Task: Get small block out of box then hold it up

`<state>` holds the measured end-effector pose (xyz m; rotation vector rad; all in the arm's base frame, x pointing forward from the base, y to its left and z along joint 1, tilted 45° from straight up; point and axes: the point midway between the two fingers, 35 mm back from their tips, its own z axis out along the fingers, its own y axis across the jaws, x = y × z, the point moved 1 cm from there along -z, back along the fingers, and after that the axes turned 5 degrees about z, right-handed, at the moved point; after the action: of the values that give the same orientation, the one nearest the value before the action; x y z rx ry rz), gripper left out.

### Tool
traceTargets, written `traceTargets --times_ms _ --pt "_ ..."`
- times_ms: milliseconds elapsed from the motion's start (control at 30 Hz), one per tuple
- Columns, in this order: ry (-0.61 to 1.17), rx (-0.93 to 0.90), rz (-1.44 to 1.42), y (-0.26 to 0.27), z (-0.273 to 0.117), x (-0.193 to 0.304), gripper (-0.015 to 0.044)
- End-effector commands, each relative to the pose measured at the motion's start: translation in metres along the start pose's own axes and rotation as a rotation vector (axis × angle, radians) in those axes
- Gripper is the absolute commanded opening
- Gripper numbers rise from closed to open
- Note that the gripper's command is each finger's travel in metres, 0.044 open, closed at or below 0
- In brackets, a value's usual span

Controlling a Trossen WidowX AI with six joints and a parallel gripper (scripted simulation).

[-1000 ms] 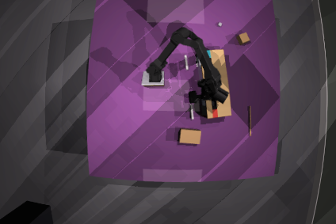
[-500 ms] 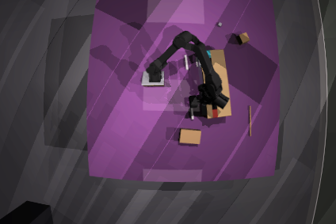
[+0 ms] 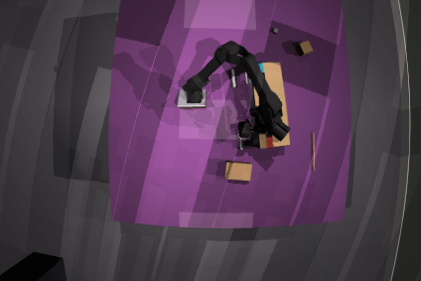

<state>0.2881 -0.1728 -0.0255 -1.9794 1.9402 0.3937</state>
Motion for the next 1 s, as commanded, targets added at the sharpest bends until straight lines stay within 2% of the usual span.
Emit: traceTargets --times_ms 0,67,133,233,700,967 --pt "0.005 0.001 -0.006 0.0 -0.015 0.003 0.04" --pt "0.008 0.011 0.003 -0.001 -0.01 0.004 0.04" --pt "0.015 0.032 0.075 0.003 -0.011 0.011 0.0348" --pt "-0.016 0.052 0.383 0.007 -0.011 0.018 0.0285" --pt "-0.23 -0.042 1.889 0.019 -0.008 0.036 0.0285" --pt "-0.308 -0.15 2.399 0.024 -0.007 0.043 0.0285"
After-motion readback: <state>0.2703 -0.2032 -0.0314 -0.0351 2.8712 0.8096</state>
